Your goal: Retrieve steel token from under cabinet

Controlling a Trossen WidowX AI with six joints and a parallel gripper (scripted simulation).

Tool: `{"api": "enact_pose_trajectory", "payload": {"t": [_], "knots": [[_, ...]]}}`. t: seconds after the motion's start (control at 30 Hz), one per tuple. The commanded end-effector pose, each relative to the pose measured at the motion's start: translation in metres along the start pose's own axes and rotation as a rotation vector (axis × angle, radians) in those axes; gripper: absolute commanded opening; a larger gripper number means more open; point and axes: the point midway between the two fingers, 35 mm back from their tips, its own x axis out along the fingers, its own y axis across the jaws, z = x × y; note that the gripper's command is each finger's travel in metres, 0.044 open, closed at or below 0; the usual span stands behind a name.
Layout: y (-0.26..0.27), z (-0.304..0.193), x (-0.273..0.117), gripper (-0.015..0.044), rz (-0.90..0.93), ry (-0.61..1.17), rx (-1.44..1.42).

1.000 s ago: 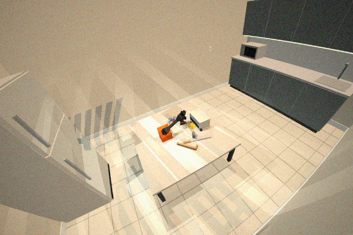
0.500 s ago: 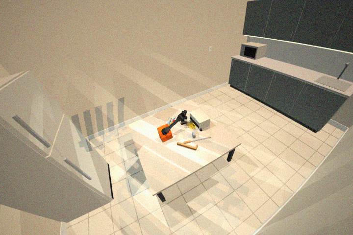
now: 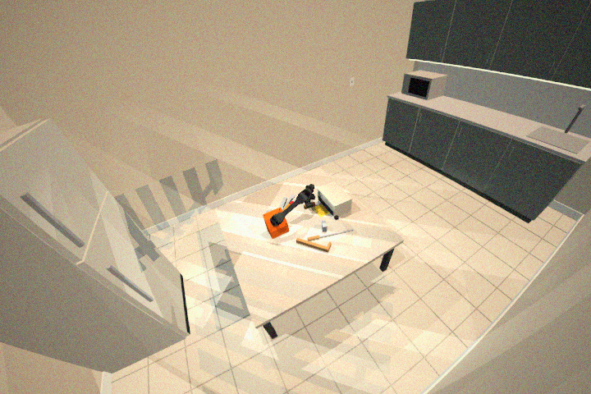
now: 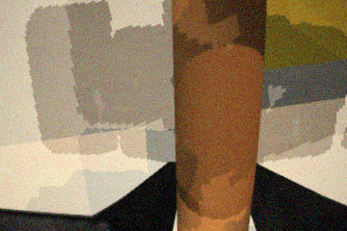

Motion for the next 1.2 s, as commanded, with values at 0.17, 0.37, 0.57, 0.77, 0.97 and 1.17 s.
{"api": "enact_pose_trajectory", "payload": {"t": [0.17,0.37,0.57,0.77,0.97,1.17], "knots": [[-0.001,0.01,0.0,0.0,0.001,0.0,-0.001],[-0.001,0.016,0.0,0.0,0.001,0.0,-0.001],[-0.002,0.022,0.0,0.0,0.001,0.0,-0.001],[-0.003,0.026,0.0,0.0,0.001,0.0,-0.001],[-0.008,0.027,0.001,0.0,0.001,0.0,-0.001],[-0.017,0.027,0.001,0.0,0.0,0.0,-0.001]]}}
